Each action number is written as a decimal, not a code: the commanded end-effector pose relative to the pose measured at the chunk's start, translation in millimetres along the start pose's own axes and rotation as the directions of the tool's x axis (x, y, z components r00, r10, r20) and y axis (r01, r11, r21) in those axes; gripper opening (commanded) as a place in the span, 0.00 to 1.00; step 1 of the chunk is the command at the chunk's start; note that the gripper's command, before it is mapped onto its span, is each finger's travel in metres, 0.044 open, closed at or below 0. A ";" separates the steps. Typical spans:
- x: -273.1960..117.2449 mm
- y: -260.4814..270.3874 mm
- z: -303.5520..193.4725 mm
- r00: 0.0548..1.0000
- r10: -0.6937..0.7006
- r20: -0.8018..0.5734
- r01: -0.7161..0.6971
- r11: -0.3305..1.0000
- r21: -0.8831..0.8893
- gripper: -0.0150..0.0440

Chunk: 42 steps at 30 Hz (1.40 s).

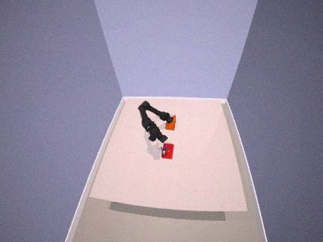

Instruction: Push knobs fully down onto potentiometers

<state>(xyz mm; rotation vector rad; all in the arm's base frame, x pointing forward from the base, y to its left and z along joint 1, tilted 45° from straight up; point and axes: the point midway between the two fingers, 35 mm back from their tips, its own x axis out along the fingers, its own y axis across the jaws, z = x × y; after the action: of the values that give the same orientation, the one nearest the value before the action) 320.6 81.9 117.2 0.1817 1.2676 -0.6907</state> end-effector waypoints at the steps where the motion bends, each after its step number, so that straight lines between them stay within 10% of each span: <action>1: 10.5 5.0 -2.9 0.996 -0.080 0.024 0.082 0.992 -0.093 0.25; 16: 42.4 26.5 -15.5 0.929 -0.323 0.178 0.369 0.831 -0.417 0.25; 42: 78.4 14.1 -8.4 0.928 -0.326 0.182 0.373 0.827 -0.420 0.25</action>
<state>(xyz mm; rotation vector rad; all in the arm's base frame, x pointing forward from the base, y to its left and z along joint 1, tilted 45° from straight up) 331.8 72.3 42.4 -0.4715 1.3399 -0.6859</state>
